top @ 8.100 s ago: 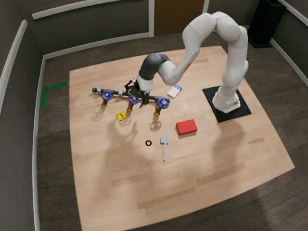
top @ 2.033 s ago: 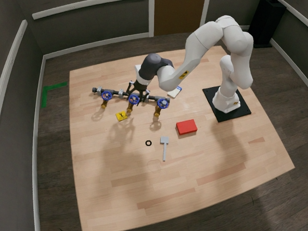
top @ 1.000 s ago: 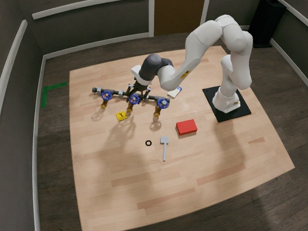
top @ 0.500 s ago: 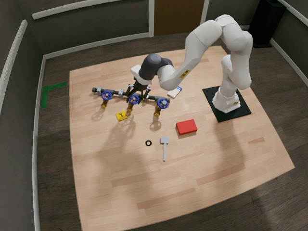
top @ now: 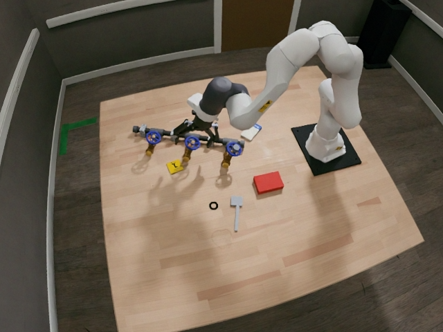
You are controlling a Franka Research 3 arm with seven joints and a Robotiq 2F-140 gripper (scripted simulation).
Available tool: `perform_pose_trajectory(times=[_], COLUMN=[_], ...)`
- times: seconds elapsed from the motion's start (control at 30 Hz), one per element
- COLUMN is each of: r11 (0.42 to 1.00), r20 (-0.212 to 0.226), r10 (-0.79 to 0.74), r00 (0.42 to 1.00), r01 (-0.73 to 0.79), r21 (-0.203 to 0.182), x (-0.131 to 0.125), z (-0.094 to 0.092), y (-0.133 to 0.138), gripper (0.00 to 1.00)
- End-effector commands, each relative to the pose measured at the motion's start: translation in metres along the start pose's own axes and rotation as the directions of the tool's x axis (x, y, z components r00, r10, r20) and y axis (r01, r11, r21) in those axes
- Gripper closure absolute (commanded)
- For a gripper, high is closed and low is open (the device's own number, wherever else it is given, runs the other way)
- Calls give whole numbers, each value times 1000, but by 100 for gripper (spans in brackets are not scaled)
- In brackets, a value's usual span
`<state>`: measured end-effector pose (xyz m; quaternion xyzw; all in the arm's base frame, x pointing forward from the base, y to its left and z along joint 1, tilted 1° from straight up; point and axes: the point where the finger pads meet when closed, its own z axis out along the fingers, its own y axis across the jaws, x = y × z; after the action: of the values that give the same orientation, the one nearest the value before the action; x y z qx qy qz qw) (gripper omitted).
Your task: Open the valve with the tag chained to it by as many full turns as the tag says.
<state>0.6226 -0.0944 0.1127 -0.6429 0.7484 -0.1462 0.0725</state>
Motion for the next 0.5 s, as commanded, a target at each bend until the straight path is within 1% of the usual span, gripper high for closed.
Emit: perform_pose_trajectory(times=[0.0, 0.23, 0.27, 0.33, 0.4, 0.47], r11=[1000, 1000, 1000, 988, 946, 946], r20=[1, 1, 1, 1, 2, 2], r10=[-11, -7, 19, 154, 323, 323], r00=[1000, 1000, 1000, 988, 946, 946], r01=[11, 7, -19, -154, -323, -323], r21=[0, 0, 0, 0, 0, 0], x=[-1, -1, -1, -1, -1, -1], z=[0, 0, 0, 0, 0, 0], y=[0, 0, 0, 0, 0, 0], gripper=[0, 0, 0, 0, 0, 0])
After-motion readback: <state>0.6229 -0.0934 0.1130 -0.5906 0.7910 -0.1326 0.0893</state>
